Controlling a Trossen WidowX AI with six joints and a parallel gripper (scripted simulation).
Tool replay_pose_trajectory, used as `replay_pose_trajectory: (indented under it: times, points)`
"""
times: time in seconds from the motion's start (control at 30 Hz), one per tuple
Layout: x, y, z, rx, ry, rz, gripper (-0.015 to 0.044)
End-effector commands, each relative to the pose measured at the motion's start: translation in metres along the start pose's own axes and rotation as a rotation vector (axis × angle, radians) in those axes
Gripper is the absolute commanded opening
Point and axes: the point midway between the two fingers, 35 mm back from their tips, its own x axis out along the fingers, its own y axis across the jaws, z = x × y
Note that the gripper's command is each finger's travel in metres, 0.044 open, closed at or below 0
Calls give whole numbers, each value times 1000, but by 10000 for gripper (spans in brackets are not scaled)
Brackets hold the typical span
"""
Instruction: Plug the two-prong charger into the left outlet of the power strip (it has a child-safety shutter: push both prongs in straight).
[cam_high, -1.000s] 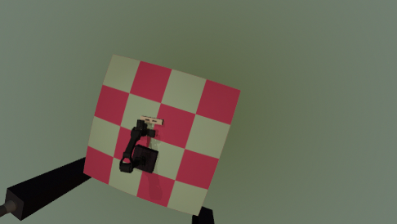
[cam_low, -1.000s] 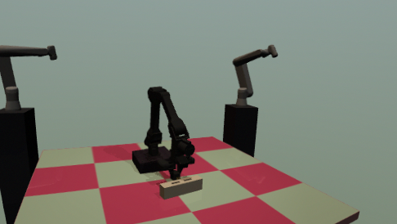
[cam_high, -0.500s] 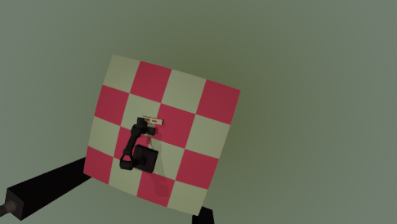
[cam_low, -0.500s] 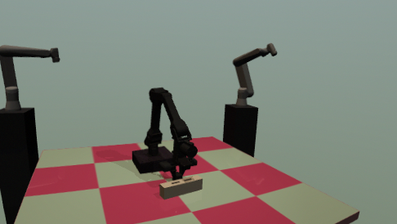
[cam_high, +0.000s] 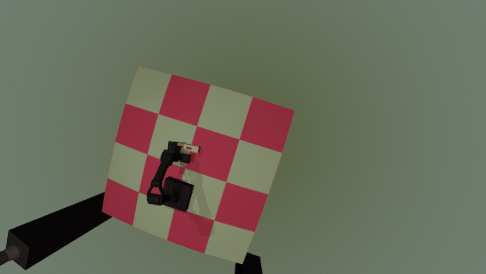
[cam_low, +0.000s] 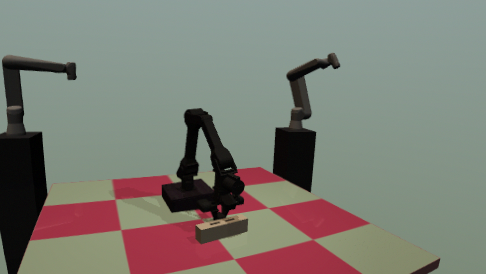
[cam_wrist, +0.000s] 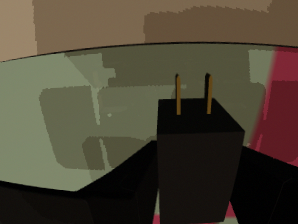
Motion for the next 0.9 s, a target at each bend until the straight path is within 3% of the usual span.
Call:
replay_pose_trajectory:
  times: [0.0,0.87]
  points:
    - [-1,1,2,4,-3,5,0]
    - [-2,2,6,4,-3,5,0]
